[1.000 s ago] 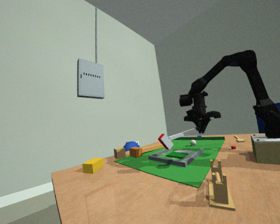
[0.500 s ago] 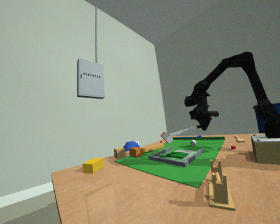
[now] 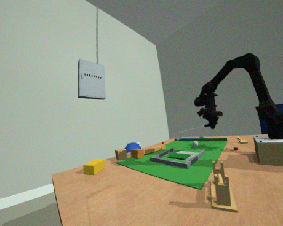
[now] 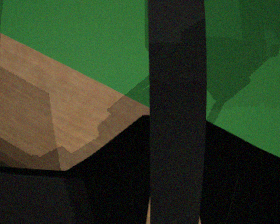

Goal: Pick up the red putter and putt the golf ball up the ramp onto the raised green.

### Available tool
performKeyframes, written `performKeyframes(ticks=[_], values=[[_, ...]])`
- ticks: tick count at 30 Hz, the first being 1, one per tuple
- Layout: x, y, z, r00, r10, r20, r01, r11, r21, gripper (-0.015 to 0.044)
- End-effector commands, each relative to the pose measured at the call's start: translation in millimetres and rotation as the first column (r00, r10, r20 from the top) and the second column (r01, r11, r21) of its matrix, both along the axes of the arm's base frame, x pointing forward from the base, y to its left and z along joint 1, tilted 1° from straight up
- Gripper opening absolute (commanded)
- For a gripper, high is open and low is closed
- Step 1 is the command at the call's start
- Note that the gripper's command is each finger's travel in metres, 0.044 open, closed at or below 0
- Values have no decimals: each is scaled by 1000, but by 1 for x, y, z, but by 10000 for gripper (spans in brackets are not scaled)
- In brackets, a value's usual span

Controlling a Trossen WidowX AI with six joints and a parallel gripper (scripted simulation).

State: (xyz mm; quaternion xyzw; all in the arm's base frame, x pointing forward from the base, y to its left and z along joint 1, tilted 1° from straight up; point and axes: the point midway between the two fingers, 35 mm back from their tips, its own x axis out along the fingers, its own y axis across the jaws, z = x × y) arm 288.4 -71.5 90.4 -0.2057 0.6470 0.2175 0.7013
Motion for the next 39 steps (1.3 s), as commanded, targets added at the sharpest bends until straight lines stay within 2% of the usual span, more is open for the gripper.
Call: performKeyframes(ticks=[1, 21, 29, 39], values=[[-6, -26, 5, 994, -108, 0, 108, 994, -13, 0], [-60, -123, 11, 855, -517, -43, 514, 856, -57, 0], [-62, -127, 7, 847, -529, -44, 527, 848, -59, 0], [-62, -127, -28, 847, -529, -44, 527, 848, -59, 0]])
